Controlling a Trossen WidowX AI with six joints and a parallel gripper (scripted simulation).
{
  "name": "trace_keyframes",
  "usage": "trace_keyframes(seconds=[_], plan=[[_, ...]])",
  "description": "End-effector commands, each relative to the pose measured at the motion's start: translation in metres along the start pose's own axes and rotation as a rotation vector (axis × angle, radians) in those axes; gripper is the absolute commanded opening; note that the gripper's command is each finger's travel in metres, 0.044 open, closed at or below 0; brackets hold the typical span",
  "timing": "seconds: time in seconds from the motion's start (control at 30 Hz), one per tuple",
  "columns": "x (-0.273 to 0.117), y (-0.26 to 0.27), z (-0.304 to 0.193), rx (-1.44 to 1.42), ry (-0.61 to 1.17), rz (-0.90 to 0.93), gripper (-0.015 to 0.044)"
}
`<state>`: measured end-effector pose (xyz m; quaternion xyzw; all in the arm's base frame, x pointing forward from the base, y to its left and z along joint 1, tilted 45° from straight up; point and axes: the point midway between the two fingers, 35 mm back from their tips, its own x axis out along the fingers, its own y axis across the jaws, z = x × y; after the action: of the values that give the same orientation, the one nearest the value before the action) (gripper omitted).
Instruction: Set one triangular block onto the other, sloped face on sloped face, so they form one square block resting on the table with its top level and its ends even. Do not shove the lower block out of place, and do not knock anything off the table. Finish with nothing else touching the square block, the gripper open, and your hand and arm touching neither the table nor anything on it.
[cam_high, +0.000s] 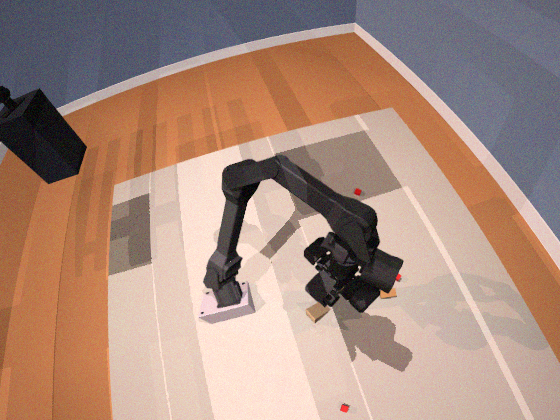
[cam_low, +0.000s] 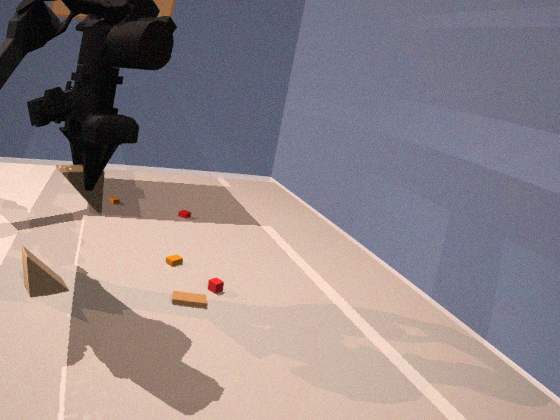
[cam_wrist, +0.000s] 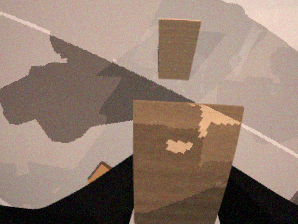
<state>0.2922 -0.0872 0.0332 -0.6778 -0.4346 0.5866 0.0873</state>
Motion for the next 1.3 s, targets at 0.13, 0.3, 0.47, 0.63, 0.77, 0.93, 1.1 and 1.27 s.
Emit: trace_keyframes(seconds=[0.13, 0.3, 0.47, 0.63, 0.77, 0.93, 1.1, 1.27], plan=[[0.027, -0.001, 0.012, 0.004, 0.004, 0.0, 0.0], [0.045, -0.002, 0.021, 0.004, 0.004, 0.0, 0.0], [0.057, -0.004, 0.028, 0.004, 0.004, -0.001, 0.0], [0.07, -0.004, 0.033, 0.004, 0.004, -0.001, 0.0], [0.084, -0.004, 0.039, 0.004, 0.004, -0.001, 0.0], [0.084, -0.003, 0.038, 0.001, 0.008, 0.004, 0.0], [0.085, -0.003, 0.038, 0.002, 0.009, 0.004, 0.0], [0.085, -0.003, 0.038, 0.001, 0.009, 0.005, 0.0]])
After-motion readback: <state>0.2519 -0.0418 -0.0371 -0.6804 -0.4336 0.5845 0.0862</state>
